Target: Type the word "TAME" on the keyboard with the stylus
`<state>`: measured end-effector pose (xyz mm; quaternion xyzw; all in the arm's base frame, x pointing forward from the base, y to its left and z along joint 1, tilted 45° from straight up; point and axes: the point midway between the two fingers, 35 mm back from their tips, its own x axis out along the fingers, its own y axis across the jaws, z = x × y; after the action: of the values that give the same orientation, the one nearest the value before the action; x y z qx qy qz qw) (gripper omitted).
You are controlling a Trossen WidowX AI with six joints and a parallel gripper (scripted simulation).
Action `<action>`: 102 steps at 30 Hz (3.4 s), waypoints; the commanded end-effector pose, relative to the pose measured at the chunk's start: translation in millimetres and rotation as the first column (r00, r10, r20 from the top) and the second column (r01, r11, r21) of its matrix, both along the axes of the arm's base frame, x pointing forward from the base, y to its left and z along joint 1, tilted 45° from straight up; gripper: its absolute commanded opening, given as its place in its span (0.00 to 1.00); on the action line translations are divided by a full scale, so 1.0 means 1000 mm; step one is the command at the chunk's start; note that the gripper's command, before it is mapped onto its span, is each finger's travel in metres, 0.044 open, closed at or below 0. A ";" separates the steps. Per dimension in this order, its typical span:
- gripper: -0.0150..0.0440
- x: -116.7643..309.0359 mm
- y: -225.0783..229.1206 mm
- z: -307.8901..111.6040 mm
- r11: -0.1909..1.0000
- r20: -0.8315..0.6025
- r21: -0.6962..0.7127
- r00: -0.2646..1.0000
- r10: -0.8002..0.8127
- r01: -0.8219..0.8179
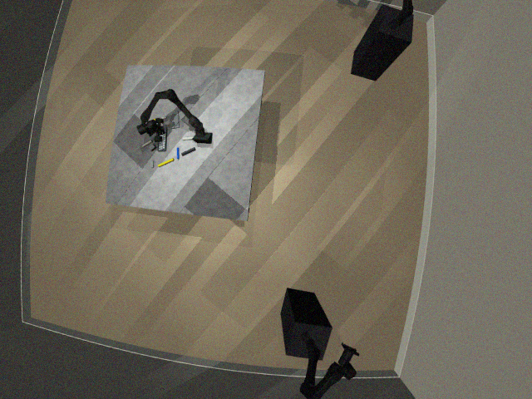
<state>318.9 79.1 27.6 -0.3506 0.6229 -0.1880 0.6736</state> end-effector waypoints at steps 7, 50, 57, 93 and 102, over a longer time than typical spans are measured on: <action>0.25 -0.015 0.054 -0.055 1.000 0.002 0.008 1.000 -0.003 0.003; 0.25 -0.023 0.093 -0.015 1.000 0.005 0.012 1.000 0.007 -0.007; 0.43 -0.027 0.094 -0.019 0.999 -0.038 0.022 0.998 0.045 -0.044; 0.51 -0.144 0.100 -0.100 0.197 -0.401 0.667 -0.124 0.908 -0.719; 0.51 -0.146 0.095 -0.104 0.197 -0.401 0.667 -0.124 0.907 -0.719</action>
<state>175.4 176.2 -74.6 -0.6195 0.4895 0.5113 0.3394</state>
